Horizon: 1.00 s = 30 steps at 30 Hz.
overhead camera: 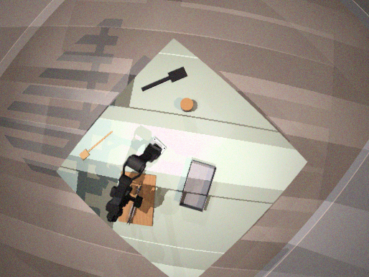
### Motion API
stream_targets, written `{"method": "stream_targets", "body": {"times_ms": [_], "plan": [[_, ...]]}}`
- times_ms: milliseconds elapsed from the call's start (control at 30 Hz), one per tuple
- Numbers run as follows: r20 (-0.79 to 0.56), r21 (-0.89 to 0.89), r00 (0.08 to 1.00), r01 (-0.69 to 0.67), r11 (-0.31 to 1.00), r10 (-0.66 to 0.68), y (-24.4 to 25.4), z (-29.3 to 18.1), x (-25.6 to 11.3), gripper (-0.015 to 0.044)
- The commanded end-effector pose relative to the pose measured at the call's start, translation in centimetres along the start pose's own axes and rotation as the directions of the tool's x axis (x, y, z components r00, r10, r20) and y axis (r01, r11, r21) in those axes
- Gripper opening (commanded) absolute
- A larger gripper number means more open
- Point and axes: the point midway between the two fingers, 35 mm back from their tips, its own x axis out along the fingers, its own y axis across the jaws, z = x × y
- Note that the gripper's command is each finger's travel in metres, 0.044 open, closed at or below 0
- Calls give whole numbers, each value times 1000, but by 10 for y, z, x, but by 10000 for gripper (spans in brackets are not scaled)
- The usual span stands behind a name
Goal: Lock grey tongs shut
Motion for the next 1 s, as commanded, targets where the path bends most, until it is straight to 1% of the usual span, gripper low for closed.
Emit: {"method": "stream_targets", "body": {"times_ms": [0,100,367,467,600,967], "plan": [[5,-5,1000,-4,1000,4,8,55,-33,440],[6,-4,1000,-5,1000,5,9,73,-41,440],[6,-4,1000,-5,1000,5,9,73,-43,440],[4,-4,1000,-5,1000,5,9,72,-56,440],[2,-1,1000,-4,1000,4,8,71,-83,440],[2,0,1000,-4,1000,4,8,71,-85,440]]}}
